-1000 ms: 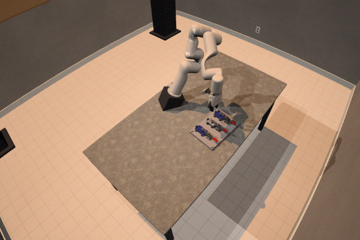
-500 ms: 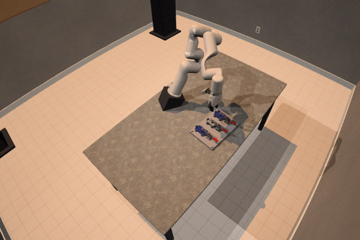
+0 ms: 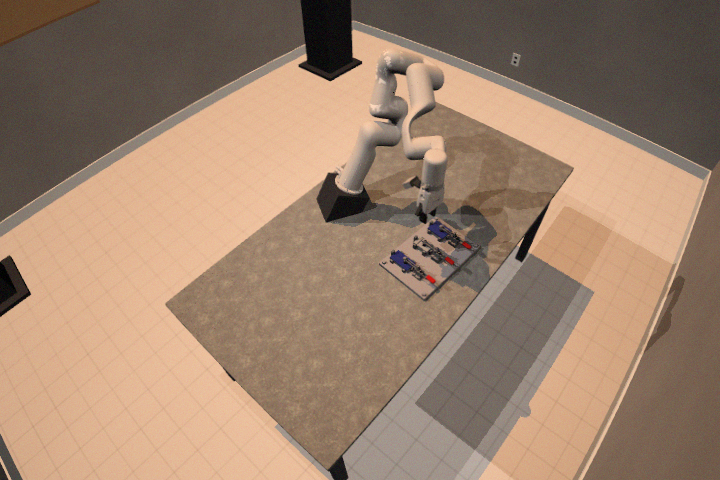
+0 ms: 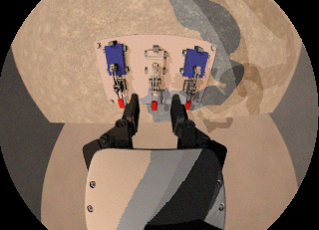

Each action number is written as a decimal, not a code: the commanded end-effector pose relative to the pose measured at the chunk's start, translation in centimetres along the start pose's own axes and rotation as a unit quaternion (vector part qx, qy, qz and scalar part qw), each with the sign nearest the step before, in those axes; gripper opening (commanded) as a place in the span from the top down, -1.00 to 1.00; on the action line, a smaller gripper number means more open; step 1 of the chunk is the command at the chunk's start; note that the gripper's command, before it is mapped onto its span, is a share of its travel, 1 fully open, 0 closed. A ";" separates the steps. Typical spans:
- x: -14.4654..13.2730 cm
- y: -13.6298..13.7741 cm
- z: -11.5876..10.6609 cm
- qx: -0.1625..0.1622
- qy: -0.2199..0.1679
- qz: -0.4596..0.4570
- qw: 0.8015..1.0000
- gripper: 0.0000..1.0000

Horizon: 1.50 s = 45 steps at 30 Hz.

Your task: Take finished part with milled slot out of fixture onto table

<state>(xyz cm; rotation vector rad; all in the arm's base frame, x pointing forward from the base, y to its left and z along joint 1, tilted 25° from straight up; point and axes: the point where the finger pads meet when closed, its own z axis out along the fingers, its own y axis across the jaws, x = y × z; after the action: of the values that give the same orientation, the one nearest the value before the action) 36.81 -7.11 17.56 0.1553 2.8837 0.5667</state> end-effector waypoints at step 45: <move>-0.1 0.0 5.2 0.001 -0.002 0.000 1.000 0.05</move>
<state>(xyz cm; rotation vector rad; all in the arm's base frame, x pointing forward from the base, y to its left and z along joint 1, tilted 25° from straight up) 37.67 -5.37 13.22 0.1558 2.8866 0.5664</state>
